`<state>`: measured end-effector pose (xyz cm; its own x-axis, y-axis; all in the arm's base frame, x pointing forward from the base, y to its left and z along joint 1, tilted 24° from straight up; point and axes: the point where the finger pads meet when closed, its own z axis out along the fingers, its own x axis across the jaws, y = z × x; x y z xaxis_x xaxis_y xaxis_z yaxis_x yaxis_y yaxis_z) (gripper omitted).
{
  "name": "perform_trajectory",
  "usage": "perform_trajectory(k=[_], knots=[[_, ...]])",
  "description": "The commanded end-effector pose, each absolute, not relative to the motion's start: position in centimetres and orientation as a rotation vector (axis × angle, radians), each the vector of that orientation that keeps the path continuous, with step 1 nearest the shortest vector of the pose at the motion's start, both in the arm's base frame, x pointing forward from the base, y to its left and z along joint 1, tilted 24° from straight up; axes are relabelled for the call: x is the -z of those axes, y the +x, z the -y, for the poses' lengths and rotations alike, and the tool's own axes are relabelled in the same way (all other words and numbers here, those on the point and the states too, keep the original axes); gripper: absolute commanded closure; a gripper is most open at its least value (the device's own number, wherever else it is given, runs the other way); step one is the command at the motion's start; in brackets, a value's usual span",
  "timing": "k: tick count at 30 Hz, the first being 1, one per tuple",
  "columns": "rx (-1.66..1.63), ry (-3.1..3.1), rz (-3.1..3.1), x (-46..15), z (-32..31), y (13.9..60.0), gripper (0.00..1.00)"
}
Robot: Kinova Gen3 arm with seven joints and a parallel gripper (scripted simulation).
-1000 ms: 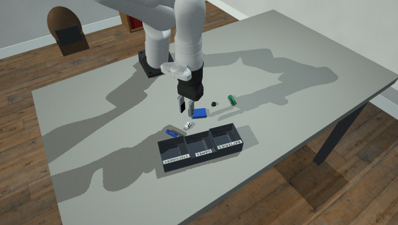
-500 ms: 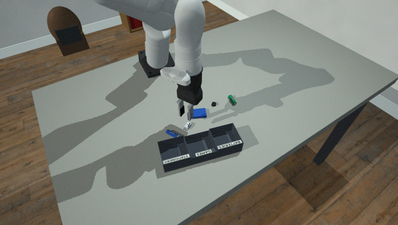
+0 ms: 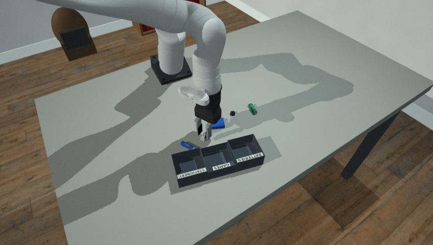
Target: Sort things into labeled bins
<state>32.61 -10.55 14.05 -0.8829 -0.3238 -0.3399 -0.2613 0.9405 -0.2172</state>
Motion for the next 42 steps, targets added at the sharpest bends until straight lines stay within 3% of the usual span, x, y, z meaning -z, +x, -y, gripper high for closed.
perform_trajectory(k=[1,35,36,42], knots=[[0.217,-0.441,-2.71,-13.7,9.8,32.9,0.38],[0.225,-0.442,-2.713,-12.8,10.6,33.2,0.38],[0.225,-0.442,-2.713,-12.8,10.6,33.2,0.68],[0.225,-0.442,-2.713,-12.8,10.6,33.2,0.68]])
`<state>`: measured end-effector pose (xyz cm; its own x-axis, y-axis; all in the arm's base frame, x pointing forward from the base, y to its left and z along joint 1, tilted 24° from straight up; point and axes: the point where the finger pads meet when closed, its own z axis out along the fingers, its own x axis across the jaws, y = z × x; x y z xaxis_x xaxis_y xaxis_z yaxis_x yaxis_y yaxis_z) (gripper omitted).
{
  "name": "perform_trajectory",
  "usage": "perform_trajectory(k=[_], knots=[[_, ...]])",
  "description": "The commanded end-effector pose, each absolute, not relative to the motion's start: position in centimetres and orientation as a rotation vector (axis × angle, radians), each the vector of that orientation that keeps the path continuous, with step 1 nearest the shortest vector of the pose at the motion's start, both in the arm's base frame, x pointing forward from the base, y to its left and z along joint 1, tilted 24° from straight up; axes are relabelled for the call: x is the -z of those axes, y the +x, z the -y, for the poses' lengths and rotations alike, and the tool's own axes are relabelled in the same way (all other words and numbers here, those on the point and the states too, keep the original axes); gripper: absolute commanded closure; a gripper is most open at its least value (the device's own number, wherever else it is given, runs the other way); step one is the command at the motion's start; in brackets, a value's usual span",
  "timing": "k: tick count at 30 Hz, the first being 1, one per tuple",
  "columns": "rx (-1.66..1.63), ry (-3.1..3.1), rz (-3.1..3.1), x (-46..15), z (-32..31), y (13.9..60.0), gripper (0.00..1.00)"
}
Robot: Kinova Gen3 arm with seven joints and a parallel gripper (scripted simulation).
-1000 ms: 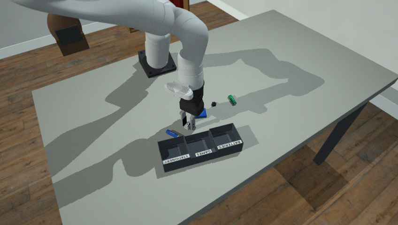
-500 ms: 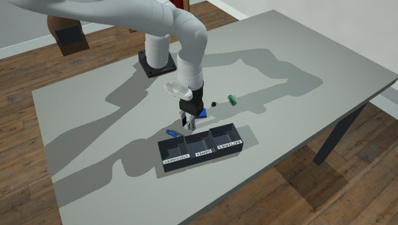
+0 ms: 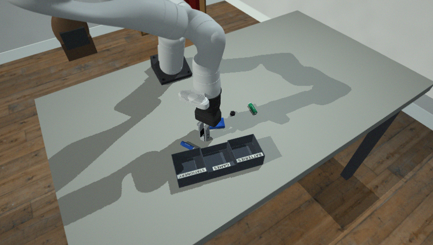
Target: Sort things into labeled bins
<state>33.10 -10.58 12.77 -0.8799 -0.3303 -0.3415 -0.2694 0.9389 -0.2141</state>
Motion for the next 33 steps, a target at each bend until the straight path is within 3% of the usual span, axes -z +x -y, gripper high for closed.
perform_trajectory(k=[1,25,33], knots=[[0.225,-0.442,-2.713,-12.8,10.6,33.2,0.68],[0.225,-0.442,-2.713,-12.8,10.6,33.2,0.68],[0.234,-0.444,-2.716,-15.4,10.5,32.1,0.68]])
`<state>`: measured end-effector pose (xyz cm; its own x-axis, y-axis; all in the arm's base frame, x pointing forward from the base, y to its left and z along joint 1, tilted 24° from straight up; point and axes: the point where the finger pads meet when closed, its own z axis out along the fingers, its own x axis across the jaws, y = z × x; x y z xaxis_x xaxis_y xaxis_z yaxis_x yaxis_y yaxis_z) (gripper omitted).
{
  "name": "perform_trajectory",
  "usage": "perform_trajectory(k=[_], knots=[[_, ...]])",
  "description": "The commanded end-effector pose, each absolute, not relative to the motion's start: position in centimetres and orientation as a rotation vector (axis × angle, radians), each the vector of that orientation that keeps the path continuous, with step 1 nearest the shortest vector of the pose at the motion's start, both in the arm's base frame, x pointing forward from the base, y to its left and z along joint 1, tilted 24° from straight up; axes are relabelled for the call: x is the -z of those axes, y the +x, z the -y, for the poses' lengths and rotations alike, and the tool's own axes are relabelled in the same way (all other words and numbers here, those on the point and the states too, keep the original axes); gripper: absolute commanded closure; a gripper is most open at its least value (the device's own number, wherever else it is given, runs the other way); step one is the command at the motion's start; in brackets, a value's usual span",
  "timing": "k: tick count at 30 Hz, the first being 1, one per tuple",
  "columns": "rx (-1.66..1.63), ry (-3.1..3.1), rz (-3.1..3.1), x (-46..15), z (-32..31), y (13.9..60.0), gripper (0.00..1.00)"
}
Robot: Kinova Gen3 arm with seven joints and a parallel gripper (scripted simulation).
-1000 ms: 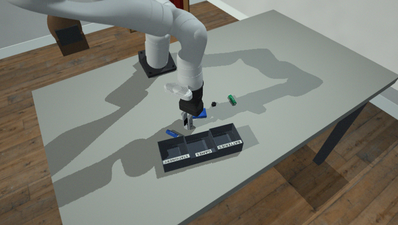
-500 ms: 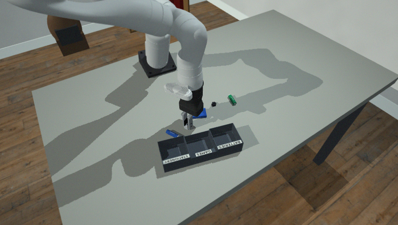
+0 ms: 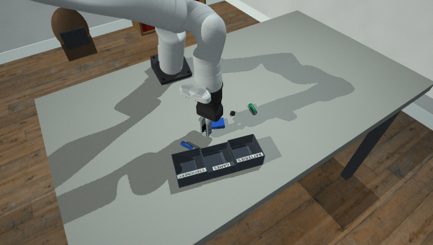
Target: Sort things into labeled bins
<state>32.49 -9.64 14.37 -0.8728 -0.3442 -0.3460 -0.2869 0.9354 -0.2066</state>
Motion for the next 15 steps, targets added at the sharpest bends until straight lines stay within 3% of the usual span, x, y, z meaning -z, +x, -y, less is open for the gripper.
perform_trajectory(k=[1,15], knots=[[0.234,-0.444,-2.716,-15.7,10.5,31.9,0.68],[0.225,-0.444,-2.716,-18.4,10.1,30.7,0.68]])
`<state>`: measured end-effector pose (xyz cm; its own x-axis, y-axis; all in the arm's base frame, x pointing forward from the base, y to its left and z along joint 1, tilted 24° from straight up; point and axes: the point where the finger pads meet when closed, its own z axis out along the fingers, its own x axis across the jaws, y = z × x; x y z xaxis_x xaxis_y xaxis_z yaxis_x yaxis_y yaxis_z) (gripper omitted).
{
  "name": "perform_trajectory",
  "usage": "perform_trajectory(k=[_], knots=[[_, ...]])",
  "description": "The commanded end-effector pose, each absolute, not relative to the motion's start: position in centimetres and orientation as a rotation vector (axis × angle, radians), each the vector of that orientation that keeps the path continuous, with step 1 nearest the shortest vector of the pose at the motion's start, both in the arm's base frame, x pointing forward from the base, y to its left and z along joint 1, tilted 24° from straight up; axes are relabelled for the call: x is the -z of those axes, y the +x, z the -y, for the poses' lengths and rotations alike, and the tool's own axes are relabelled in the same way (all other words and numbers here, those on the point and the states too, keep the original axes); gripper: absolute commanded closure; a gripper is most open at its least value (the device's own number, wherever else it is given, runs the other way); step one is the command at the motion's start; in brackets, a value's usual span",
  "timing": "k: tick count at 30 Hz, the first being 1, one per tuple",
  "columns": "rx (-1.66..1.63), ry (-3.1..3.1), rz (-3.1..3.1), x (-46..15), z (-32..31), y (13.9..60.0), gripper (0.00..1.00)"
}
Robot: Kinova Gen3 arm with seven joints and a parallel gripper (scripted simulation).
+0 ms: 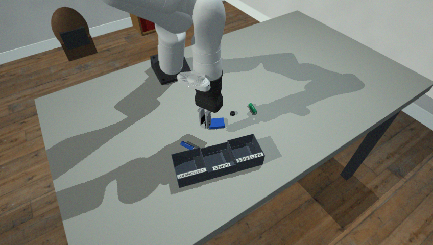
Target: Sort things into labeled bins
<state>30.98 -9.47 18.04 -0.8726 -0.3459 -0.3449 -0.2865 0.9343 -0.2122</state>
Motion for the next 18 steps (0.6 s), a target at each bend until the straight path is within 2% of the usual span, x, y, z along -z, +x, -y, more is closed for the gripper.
perform_trajectory(k=[1,18], knots=[[0.225,-0.444,-2.716,-18.35,10.08,30.71,0.68],[0.23,-0.445,-2.716,-18.99,9.97,30.47,0.68]])
